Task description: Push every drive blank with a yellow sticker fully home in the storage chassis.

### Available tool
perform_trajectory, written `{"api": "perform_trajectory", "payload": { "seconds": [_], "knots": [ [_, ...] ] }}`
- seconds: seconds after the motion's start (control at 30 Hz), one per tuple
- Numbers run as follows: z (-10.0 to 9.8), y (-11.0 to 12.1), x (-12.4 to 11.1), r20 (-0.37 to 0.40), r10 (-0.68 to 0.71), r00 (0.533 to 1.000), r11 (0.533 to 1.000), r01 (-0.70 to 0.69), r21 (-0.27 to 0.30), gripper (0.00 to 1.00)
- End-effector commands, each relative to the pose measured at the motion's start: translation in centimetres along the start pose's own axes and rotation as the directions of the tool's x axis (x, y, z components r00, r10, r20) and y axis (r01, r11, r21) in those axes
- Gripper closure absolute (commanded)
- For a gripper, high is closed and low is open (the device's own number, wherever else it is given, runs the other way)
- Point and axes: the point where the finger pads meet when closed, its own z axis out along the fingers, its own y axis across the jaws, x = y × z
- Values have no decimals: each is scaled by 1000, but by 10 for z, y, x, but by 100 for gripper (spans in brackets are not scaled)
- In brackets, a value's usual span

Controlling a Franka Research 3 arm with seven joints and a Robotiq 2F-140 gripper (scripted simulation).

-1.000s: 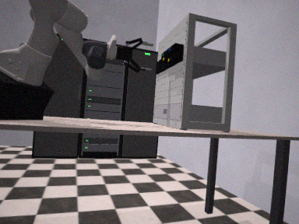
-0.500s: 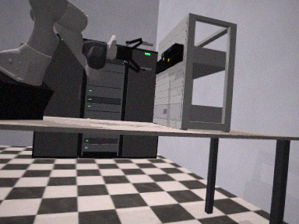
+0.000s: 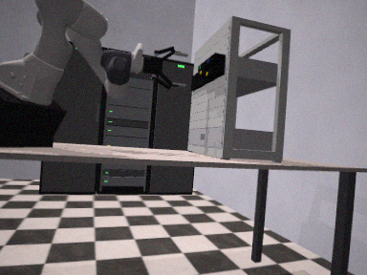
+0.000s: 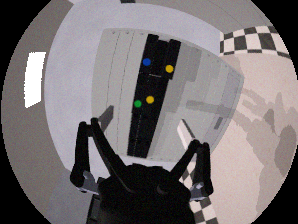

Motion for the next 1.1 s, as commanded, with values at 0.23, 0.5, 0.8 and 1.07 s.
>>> {"api": "perform_trajectory", "payload": {
  "seconds": [0.23, 0.5, 0.8, 1.07],
  "knots": [
    [0, -1, 0, -1, -2, 1000, 1000, 2, 2, 0],
    [0, -1, 0, -1, -2, 1000, 1000, 2, 2, 100],
    [0, -1, 0, -1, -2, 1000, 1000, 2, 2, 100],
    [0, -1, 0, -1, -2, 1000, 1000, 2, 2, 100]
  ]
}}
